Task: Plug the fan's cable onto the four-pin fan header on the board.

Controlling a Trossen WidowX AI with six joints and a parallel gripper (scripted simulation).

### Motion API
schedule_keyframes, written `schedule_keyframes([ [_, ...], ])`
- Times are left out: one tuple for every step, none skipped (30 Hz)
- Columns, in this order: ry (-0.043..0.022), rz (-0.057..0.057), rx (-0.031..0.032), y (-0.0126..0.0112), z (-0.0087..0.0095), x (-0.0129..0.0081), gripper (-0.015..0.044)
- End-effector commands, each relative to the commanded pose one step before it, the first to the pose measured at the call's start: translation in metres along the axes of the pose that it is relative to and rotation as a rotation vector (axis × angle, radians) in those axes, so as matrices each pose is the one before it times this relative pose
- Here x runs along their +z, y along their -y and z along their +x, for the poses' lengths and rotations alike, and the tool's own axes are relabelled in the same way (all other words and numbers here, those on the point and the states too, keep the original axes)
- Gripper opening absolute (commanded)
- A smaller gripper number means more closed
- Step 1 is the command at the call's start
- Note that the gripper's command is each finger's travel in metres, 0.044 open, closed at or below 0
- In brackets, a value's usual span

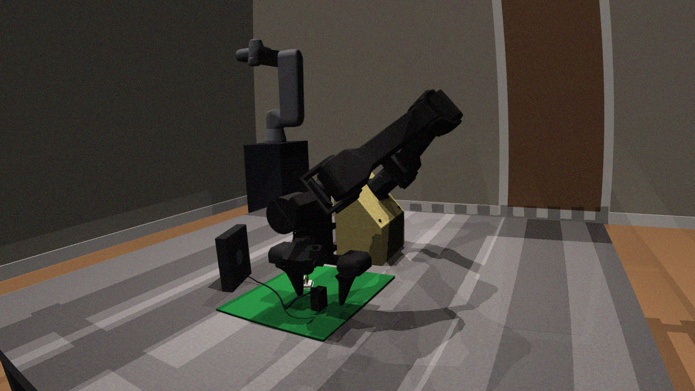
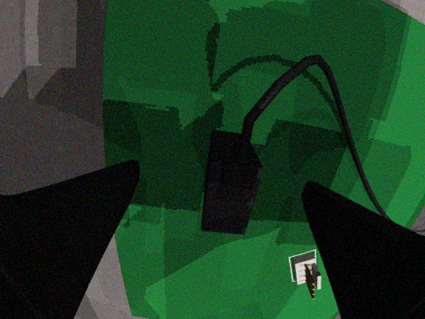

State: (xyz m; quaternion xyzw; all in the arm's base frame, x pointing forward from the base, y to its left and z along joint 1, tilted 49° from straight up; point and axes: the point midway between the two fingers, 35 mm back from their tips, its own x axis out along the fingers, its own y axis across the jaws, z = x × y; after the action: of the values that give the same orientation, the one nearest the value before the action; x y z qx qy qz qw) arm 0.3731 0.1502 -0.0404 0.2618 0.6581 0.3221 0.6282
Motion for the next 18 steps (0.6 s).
schedule_keyframes([
  [0.00044,-0.0005,0.00009,-0.00014,-0.00017,0.00015,0.0361],
  [0.00000,0.0000,0.00000,0.00000,0.00000,0.00000,0.0335],
  [0.00000,0.0000,0.00000,0.00000,0.00000,0.00000,0.0309],
  [0.00000,0.0000,0.00000,0.00000,0.00000,0.00000,0.0282],
  [0.00000,0.0000,0.00000,0.00000,0.00000,0.00000,0.0256],
  [0.00000,0.0000,0.00000,0.00000,0.00000,0.00000,0.0230],
  [0.00000,0.0000,0.00000,0.00000,0.00000,0.00000,0.0204],
  [0.00000,0.0000,0.00000,0.00000,0.00000,0.00000,0.0177],
  [0.00000,0.0000,0.00000,0.00000,0.00000,0.00000,0.0151],
  [0.00000,0.0000,0.00000,0.00000,0.00000,0.00000,0.0125],
  [0.00000,0.0000,0.00000,0.00000,0.00000,0.00000,0.0099],
  [0.00000,0.0000,0.00000,0.00000,0.00000,0.00000,0.0072],
  [0.00000,0.0000,0.00000,0.00000,0.00000,0.00000,0.0046],
  [0.00000,0.0000,0.00000,0.00000,0.00000,0.00000,0.0020],
  [0.00000,0.0000,0.00000,0.00000,0.00000,0.00000,0.0000],
  [0.00000,0.0000,0.00000,0.00000,0.00000,0.00000,0.0000],
  [0.00000,0.0000,0.00000,0.00000,0.00000,0.00000,0.0000],
  [-0.00018,0.0003,-0.00030,0.00013,-0.00273,0.00021,0.0000],
])
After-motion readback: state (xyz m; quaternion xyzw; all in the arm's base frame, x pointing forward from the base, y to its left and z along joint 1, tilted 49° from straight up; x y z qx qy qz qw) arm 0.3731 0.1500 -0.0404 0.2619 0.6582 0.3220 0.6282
